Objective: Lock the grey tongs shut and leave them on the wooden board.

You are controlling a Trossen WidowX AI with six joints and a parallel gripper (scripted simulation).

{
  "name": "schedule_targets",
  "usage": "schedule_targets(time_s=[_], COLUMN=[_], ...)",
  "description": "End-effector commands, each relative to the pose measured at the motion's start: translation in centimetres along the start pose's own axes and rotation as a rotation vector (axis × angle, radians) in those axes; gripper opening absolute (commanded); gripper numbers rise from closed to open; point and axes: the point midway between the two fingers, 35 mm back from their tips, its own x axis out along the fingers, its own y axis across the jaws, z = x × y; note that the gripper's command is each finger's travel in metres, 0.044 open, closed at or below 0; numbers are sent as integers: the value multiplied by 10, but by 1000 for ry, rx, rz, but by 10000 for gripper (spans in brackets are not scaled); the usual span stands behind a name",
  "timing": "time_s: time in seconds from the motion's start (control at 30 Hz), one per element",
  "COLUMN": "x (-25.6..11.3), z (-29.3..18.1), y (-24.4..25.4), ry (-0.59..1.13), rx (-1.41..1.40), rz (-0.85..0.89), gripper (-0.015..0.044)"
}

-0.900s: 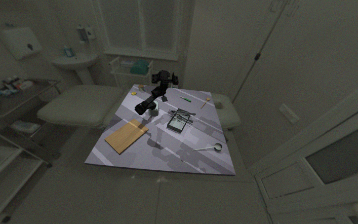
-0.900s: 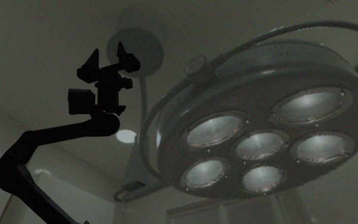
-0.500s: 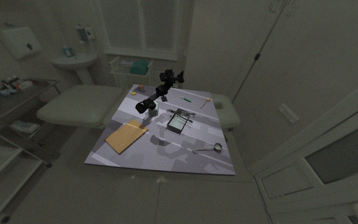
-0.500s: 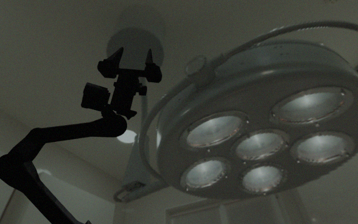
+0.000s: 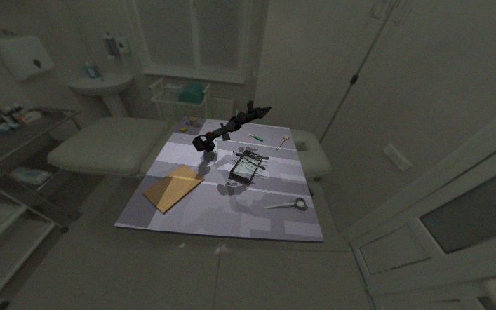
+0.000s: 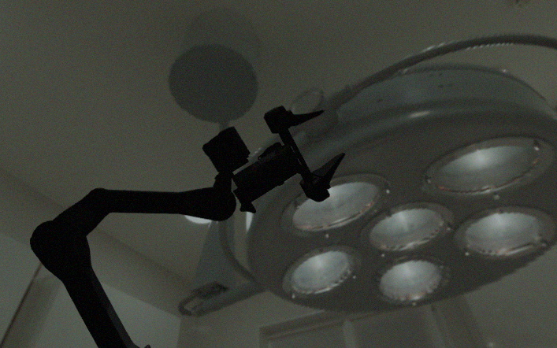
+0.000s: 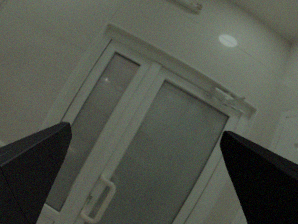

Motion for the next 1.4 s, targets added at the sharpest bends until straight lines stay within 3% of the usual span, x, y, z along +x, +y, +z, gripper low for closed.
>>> schedule_targets(time_s=[0.0,0.23,0.47,0.7,0.93,1.37], x=[9,-14,-68,-142,-216,-223], z=[-39,-113,-172,-217,-247,-249], y=[54,144,202,230,223,220], ry=[184,632,1120,1630,2065,2104], rx=[210,542,745,809,689,663], rz=[185,406,442,304,-1,-43], gripper=[440,440,440,440,440,440])
